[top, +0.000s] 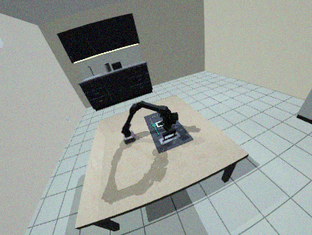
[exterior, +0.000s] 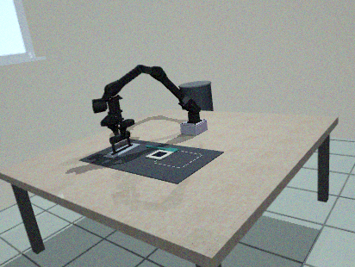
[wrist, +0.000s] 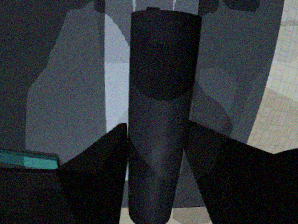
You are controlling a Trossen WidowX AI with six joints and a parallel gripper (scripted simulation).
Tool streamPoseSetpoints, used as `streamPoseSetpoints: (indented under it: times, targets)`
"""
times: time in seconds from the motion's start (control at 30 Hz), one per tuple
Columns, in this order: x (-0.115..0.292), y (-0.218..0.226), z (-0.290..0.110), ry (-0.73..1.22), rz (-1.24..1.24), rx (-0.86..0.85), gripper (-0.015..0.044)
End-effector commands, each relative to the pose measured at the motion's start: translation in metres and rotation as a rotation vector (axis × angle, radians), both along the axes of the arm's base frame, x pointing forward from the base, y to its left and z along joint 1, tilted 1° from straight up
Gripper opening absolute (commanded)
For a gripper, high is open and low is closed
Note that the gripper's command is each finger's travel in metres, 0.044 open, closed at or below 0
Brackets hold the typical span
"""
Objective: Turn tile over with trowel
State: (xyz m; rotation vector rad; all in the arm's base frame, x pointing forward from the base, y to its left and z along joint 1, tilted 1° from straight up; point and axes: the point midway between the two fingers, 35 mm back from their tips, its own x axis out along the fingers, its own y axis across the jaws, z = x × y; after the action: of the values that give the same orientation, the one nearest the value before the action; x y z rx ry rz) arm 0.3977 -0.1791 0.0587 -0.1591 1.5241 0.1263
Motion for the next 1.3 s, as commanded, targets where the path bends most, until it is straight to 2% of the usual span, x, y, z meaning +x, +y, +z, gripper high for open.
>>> streamPoseSetpoints:
  times: [0.0,1.27]
  targets:
    - [0.0001,0.0002,0.0,0.002,0.13,-0.006,0.013]
    - [0.0,0.0004,-0.0001,0.022,1.267,-0.055,0.013]
